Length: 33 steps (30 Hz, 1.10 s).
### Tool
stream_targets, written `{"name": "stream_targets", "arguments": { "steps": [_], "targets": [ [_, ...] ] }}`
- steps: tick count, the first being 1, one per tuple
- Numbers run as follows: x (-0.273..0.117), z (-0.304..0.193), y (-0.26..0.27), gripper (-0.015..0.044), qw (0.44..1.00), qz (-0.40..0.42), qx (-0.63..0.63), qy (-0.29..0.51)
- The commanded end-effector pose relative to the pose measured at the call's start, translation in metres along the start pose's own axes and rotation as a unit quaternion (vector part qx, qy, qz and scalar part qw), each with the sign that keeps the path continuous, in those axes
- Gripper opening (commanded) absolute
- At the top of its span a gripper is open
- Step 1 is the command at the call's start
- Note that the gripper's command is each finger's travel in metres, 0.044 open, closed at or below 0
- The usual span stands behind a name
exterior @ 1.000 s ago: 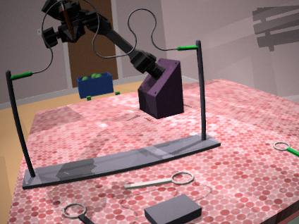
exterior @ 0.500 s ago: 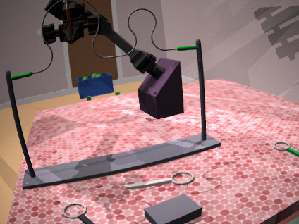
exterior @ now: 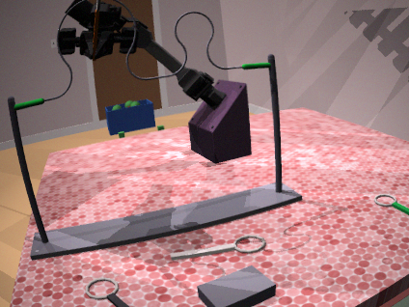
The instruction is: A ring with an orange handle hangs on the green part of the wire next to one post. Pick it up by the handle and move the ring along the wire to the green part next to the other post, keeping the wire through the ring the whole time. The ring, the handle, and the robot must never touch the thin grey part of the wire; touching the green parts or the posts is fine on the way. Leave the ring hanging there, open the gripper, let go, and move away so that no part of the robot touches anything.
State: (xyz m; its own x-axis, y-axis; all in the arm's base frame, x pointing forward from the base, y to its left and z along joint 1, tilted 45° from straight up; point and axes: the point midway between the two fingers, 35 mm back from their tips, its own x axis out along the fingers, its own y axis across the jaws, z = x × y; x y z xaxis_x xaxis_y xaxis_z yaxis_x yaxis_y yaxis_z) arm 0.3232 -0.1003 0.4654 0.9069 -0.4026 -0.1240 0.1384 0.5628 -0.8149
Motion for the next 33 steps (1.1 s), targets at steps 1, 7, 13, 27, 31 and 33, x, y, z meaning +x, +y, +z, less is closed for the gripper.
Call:
{"name": "stream_targets", "arguments": {
  "steps": [1,7,13,27,31,33],
  "targets": [
    [-0.002,-0.001,-0.002,-0.015,1.0,-0.016,-0.023,-0.003],
    [-0.002,0.0,-0.004,-0.015,0.998,-0.036,-0.055,-0.007],
    [-0.002,0.0,-0.006,-0.015,0.994,-0.056,-0.088,-0.011],
    [-0.002,0.001,-0.011,-0.015,0.981,-0.101,-0.163,-0.02],
    [-0.002,0.001,-0.012,-0.015,0.976,-0.113,-0.184,-0.023],
    [-0.002,0.002,-0.013,-0.015,0.973,-0.119,-0.195,-0.024]
  ]
}}
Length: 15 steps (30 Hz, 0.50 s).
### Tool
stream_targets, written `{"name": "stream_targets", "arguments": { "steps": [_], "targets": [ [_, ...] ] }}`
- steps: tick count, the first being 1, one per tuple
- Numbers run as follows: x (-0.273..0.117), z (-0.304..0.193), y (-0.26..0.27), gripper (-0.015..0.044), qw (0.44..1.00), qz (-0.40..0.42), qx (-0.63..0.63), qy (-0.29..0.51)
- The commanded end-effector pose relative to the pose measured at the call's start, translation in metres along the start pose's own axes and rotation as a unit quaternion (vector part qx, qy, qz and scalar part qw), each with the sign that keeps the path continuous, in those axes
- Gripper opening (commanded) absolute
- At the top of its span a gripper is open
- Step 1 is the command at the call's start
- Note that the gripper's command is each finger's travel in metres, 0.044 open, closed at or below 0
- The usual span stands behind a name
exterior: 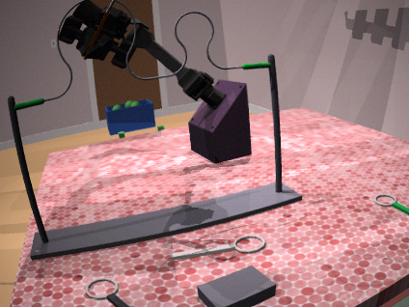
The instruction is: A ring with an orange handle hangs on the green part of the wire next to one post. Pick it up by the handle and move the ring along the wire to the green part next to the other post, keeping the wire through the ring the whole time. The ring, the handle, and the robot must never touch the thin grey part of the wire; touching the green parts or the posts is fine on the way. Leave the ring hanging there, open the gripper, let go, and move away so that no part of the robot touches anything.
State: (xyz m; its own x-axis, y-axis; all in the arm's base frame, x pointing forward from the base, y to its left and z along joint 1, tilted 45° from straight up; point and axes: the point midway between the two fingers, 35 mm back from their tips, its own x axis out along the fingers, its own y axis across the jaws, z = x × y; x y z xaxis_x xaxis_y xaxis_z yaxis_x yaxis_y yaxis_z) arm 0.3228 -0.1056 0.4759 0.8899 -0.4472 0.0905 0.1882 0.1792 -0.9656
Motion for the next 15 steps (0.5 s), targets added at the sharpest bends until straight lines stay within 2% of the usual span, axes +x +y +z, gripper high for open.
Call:
{"name": "stream_targets", "arguments": {
  "steps": [1,15],
  "targets": [
    [-0.0019,-0.0008,-0.0019,-0.015,1.0,-0.015,-0.023,-0.002],
    [-0.0016,-0.0003,-0.007,-0.015,0.993,-0.058,-0.099,-0.012]
  ]
}}
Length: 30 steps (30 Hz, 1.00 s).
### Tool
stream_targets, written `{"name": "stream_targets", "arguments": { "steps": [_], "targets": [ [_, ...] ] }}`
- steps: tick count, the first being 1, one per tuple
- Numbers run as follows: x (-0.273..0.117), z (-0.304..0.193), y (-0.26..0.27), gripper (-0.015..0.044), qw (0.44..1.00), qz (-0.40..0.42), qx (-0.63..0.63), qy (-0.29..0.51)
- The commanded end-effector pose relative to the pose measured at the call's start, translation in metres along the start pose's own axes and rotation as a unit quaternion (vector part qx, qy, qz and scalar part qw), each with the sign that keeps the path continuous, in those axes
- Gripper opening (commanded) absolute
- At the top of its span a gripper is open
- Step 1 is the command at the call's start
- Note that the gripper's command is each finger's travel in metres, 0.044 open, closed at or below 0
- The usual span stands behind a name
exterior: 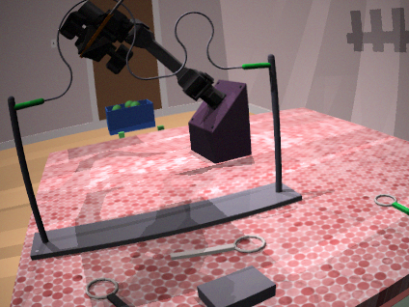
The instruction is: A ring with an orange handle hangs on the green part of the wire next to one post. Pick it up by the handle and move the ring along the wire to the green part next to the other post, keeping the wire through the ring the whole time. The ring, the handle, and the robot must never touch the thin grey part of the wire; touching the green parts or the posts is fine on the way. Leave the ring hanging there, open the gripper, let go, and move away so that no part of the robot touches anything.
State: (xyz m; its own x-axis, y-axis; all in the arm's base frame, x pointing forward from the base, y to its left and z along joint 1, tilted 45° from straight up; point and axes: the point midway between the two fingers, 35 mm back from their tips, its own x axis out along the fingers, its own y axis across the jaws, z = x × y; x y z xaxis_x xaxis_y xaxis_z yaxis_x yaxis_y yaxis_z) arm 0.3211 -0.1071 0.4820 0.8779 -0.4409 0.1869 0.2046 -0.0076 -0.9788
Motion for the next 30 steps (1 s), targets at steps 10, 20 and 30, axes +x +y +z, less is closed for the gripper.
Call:
{"name": "stream_targets", "arguments": {
  "steps": [10,20,30],
  "targets": [
    [-0.001,0.0,-0.004,-0.015,0.996,-0.041,-0.072,-0.011],
    [-0.001,0.001,-0.008,-0.015,0.989,-0.071,-0.126,-0.018],
    [-0.001,0.002,-0.012,-0.015,0.978,-0.101,-0.18,-0.025]
  ]
}}
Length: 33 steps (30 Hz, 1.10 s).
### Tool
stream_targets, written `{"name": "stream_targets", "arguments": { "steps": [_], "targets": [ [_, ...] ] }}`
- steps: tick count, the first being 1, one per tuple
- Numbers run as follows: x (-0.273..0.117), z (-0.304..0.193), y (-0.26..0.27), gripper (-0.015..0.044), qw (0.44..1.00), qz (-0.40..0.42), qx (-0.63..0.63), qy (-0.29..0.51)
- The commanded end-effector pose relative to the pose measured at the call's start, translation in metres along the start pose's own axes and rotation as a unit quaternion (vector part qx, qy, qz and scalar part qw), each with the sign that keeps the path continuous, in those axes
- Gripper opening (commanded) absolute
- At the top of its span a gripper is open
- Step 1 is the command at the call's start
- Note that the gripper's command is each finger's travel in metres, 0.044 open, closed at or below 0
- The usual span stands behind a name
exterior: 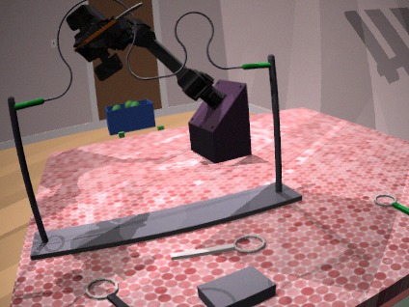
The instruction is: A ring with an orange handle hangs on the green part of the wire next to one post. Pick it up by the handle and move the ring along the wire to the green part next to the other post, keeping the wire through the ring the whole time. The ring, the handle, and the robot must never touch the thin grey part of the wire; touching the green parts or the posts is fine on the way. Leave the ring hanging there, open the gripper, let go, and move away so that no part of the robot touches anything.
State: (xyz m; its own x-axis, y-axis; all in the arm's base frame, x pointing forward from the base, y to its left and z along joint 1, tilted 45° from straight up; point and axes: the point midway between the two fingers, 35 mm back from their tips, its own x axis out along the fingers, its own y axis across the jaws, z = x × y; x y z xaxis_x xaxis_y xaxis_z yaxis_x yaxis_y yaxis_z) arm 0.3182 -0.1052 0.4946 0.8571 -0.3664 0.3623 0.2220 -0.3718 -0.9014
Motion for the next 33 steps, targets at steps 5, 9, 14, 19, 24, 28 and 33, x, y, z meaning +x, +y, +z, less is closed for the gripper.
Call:
{"name": "stream_targets", "arguments": {
  "steps": [5,9,14,19,24,28,33],
  "targets": [
    [0.0,0.001,-0.001,-0.015,0.999,-0.024,-0.046,-0.008],
    [0.0,0.001,-0.003,-0.015,0.997,-0.036,-0.067,-0.011],
    [0.0,0.001,-0.004,-0.015,0.995,-0.049,-0.091,-0.014],
    [0.0,0.002,-0.006,-0.015,0.991,-0.064,-0.117,-0.017],
    [0.0,0.002,-0.008,-0.015,0.987,-0.078,-0.142,-0.02],
    [0.0,0.003,-0.009,-0.015,0.982,-0.089,-0.162,-0.023],
    [0.0,0.003,-0.011,-0.015,0.977,-0.103,-0.187,-0.026]
  ]
}}
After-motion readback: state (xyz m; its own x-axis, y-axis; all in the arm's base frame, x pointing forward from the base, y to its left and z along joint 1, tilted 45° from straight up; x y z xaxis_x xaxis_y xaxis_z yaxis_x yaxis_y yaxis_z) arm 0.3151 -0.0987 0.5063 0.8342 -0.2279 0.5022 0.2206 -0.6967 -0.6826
